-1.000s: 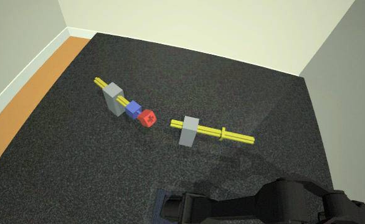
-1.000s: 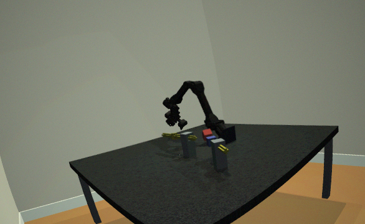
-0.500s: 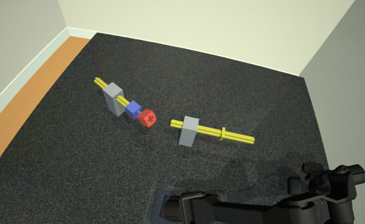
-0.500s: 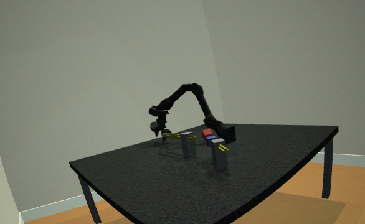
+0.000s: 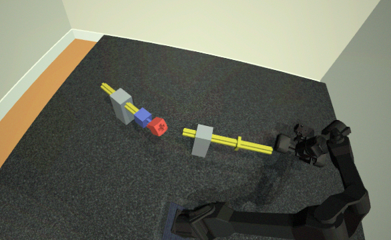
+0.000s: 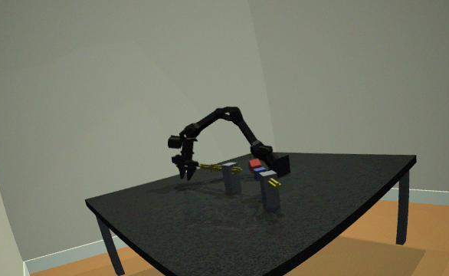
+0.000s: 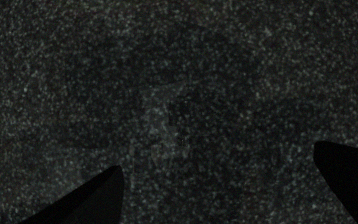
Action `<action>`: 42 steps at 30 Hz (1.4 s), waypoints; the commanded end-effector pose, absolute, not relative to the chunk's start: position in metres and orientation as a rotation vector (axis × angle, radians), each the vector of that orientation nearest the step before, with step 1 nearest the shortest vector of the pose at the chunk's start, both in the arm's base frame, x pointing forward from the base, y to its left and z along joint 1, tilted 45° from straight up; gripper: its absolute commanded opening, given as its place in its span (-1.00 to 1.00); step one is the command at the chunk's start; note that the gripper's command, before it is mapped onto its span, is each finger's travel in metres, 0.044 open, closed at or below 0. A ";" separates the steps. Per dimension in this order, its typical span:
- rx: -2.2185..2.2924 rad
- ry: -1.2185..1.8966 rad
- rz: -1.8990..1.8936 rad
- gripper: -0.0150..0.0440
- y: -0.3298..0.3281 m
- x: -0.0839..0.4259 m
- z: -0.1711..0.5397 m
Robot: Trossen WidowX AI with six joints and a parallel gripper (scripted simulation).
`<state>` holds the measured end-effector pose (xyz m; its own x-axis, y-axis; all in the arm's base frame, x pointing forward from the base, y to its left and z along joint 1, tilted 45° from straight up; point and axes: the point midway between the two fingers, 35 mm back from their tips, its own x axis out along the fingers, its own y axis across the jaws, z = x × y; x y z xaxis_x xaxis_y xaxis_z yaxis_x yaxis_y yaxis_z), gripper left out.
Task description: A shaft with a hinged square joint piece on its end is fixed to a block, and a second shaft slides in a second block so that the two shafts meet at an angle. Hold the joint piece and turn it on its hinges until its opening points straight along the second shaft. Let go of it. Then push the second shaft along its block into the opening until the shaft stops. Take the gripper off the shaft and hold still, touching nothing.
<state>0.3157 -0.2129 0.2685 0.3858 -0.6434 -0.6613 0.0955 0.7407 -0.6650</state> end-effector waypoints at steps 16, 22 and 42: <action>-0.395 1.304 -0.346 1.00 0.058 0.341 0.139; -0.449 1.325 -0.400 1.00 0.127 0.302 0.114; -0.611 1.162 -0.529 1.00 0.214 0.202 0.086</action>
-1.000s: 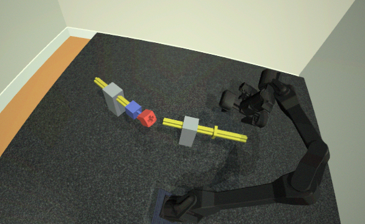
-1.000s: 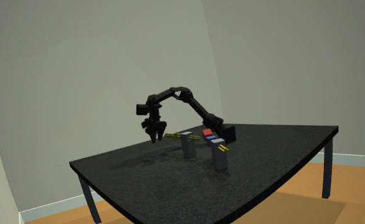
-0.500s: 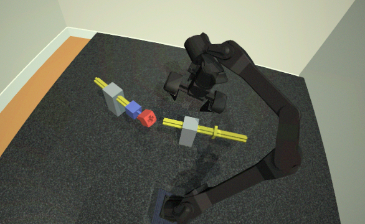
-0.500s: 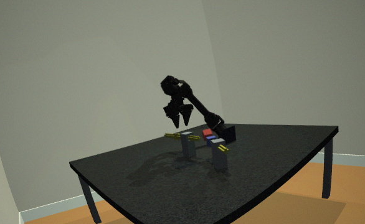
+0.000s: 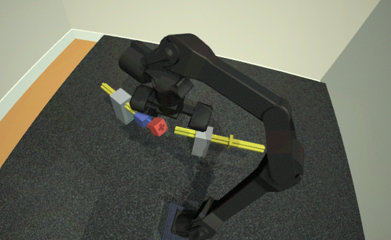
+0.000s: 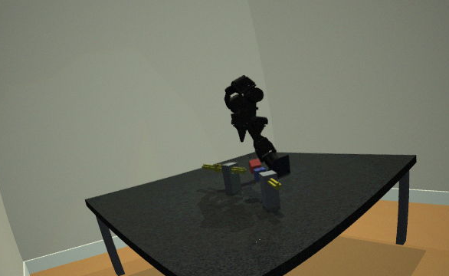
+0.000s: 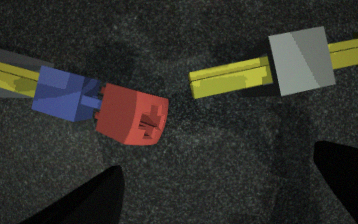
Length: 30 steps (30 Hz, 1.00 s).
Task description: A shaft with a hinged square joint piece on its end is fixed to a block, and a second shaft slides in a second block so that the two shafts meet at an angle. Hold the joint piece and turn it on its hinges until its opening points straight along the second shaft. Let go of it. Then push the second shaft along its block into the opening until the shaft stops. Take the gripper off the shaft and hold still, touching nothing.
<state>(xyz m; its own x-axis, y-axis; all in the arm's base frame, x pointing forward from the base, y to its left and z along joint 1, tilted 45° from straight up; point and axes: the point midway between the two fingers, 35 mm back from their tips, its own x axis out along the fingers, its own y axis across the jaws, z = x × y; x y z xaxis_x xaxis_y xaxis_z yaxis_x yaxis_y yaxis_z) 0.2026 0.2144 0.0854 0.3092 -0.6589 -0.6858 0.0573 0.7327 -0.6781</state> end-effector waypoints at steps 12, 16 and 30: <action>-0.904 1.338 -0.405 1.00 0.199 0.210 0.065; -1.002 1.403 -0.352 1.00 0.193 0.212 0.058; -1.319 1.633 -0.118 1.00 0.172 0.218 0.035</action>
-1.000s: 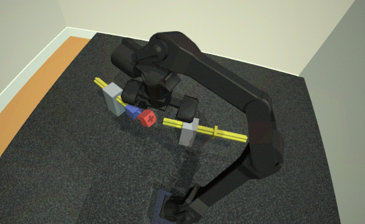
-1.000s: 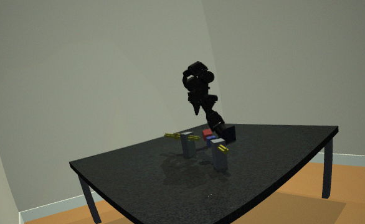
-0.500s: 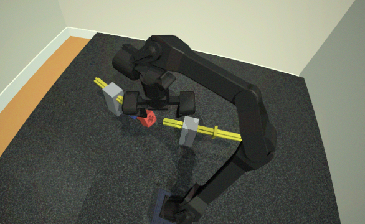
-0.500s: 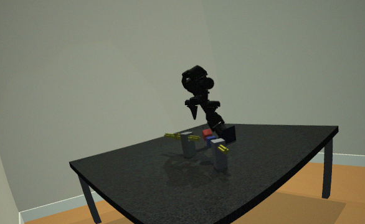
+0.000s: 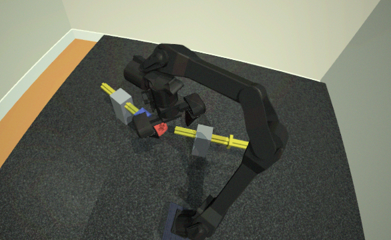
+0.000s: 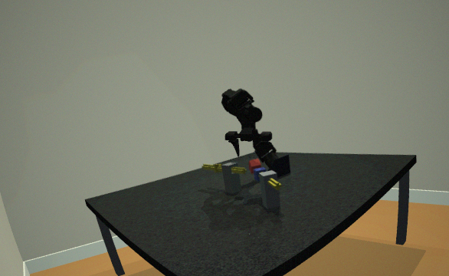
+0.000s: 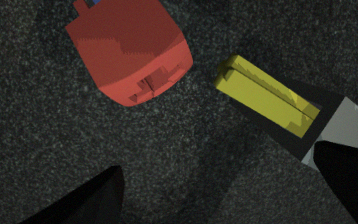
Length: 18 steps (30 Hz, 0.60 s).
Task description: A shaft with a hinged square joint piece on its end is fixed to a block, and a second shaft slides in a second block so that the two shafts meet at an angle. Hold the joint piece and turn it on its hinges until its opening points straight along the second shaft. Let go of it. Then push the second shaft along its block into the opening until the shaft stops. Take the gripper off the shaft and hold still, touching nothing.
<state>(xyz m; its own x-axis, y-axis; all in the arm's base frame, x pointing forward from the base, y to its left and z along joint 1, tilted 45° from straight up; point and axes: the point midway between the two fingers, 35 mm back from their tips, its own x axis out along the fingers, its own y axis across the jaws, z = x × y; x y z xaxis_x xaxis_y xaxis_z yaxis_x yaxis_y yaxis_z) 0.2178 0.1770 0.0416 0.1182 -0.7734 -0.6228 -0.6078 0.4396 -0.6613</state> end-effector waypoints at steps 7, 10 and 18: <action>-1.459 1.748 0.030 1.00 0.161 0.220 0.023; -1.514 1.796 0.100 1.00 0.156 0.221 0.018; -1.557 1.835 0.162 1.00 0.152 0.221 0.014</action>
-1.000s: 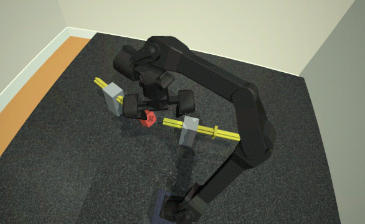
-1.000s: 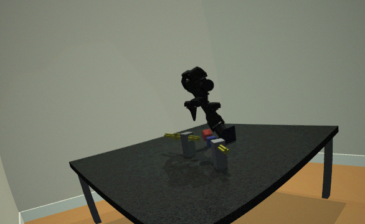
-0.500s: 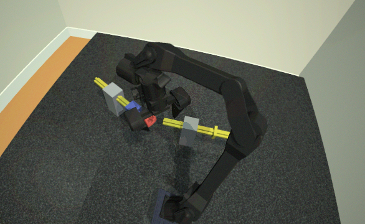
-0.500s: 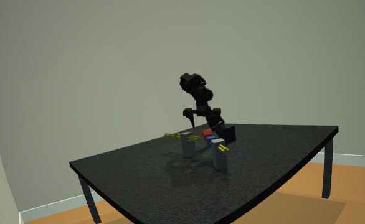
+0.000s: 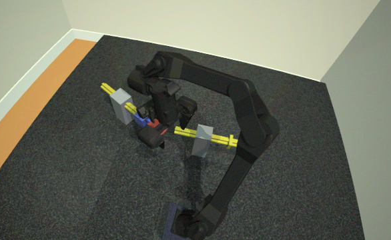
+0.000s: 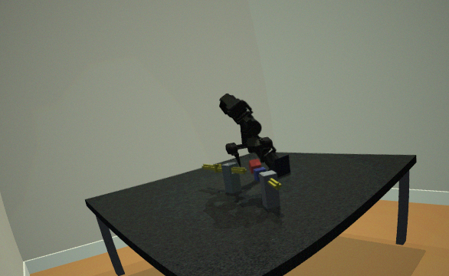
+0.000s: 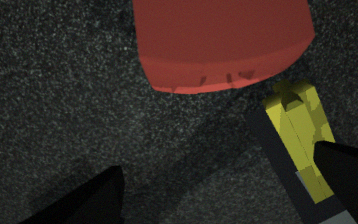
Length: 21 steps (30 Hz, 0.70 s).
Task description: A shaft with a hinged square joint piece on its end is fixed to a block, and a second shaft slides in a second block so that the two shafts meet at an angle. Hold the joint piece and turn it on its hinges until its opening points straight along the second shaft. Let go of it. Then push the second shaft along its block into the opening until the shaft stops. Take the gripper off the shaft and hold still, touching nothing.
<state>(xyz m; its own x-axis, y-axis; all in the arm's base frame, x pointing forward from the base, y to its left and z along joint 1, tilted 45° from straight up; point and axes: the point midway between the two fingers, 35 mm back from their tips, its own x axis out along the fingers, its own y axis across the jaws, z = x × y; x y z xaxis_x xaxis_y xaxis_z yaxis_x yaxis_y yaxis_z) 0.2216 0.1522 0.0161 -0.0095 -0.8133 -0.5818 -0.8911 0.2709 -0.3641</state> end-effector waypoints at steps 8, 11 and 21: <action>-1.560 1.834 0.165 1.00 0.164 0.229 0.005; -1.562 1.834 0.167 1.00 0.170 0.233 -0.001; -1.566 1.833 0.171 1.00 0.185 0.242 -0.016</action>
<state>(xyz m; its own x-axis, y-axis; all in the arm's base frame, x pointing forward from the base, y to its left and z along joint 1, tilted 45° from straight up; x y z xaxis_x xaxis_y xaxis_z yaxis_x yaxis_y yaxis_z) 0.2406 0.1815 -0.0131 -0.0088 -0.8122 -0.5833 -0.9034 0.2566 -0.3437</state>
